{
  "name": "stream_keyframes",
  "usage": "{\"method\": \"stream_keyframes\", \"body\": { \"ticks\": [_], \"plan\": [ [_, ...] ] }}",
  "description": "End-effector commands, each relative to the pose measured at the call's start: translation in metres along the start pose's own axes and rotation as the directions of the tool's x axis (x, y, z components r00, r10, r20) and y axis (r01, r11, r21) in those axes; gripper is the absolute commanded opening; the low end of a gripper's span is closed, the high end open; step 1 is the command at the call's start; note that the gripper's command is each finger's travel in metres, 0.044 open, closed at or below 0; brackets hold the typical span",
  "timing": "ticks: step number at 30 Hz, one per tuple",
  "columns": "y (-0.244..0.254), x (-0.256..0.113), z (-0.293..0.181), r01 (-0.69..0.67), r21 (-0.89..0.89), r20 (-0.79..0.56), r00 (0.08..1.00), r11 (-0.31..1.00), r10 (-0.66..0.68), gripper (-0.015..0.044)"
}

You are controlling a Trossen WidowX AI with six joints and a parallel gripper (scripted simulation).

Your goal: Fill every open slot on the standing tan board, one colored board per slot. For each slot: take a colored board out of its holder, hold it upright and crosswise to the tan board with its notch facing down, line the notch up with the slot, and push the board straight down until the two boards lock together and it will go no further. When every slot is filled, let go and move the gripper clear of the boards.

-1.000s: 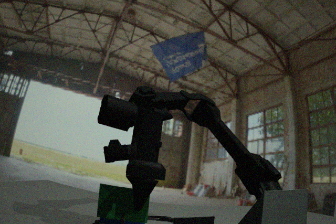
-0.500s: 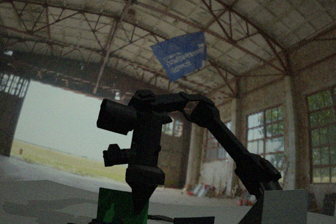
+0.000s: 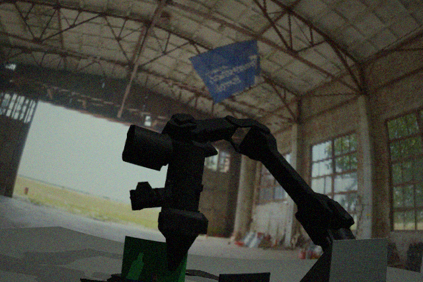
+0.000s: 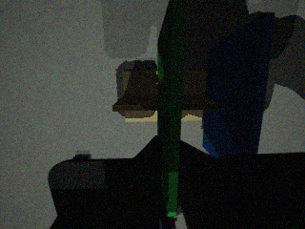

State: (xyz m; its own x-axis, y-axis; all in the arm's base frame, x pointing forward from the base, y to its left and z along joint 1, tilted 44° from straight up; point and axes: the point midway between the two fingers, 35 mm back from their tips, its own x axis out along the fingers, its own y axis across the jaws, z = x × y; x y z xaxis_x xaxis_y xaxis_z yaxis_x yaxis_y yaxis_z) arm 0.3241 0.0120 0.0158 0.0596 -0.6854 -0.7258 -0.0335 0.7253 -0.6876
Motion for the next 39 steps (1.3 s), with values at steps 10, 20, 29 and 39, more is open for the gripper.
{"method": "stream_keyframes", "body": {
  "ticks": [10,20,29,39],
  "plan": [
    [0.0004,0.0029,-0.0034,0.001,0.005,-0.009,1.000,1.000,-0.001,0.0000],
    [-0.0006,0.0029,-0.0028,0.001,0.014,-0.008,1.000,1.000,-0.001,0.0000],
    [-0.0014,0.0029,-0.0030,0.001,-0.003,-0.009,1.000,1.000,-0.001,0.0000],
    [-0.0014,0.0021,-0.0038,0.001,-0.011,-0.009,1.000,1.000,-0.001,0.0000]
  ]
}}
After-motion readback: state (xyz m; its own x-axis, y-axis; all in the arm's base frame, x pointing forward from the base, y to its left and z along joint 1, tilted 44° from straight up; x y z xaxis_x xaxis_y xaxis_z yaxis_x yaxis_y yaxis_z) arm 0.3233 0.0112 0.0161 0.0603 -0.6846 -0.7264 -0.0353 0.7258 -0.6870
